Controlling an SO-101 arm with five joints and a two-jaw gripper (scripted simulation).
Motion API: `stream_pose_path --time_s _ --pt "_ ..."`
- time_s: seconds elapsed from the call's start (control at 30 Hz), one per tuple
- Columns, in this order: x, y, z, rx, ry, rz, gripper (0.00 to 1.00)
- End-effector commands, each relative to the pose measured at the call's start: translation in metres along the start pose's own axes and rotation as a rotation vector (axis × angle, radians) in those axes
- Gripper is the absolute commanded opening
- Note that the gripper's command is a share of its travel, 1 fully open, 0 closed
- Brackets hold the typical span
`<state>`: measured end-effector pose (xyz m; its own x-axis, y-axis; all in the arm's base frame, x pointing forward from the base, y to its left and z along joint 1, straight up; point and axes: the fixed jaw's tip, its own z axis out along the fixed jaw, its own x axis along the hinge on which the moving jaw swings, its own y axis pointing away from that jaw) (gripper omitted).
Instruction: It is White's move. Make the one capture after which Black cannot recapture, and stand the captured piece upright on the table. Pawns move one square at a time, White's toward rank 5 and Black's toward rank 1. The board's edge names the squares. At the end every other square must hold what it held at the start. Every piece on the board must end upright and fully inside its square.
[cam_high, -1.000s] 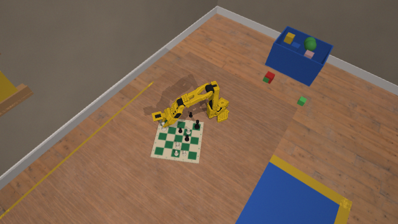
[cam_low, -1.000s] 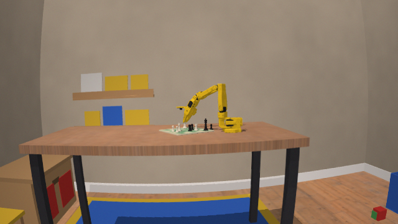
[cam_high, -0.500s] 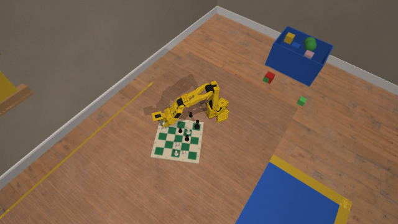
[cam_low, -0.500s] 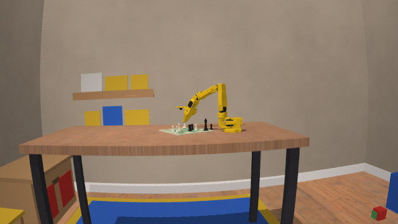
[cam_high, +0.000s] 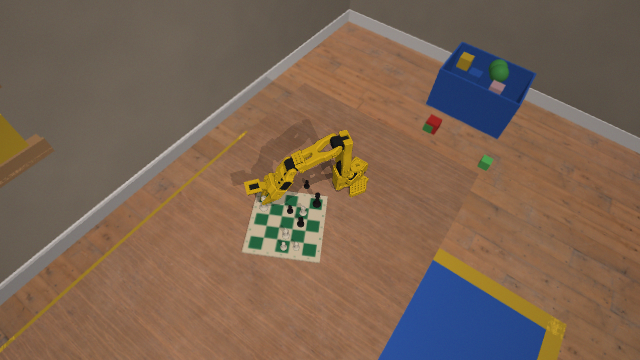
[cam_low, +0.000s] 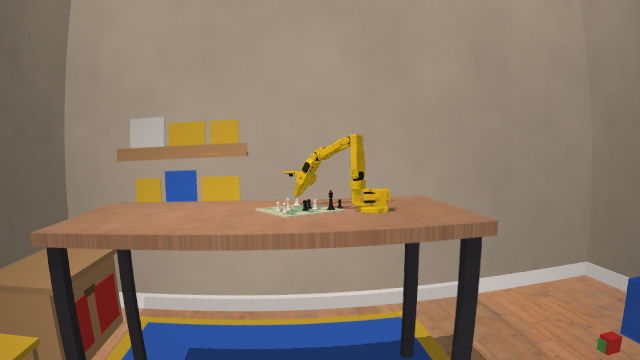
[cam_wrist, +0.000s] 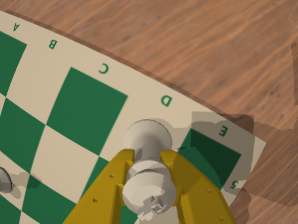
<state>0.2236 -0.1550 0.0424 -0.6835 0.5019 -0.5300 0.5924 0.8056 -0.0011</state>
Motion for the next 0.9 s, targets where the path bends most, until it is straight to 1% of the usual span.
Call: stream_pose_path --time_s 0.0,0.5,0.87 --pt "0.0000 -0.0019 0.0001 0.003 0.006 0.003 0.00" --pt "-0.0004 -0.0020 -0.0005 0.003 0.006 0.003 0.00" --pt "-0.0057 -0.0038 -0.0093 0.007 0.006 0.003 0.00"
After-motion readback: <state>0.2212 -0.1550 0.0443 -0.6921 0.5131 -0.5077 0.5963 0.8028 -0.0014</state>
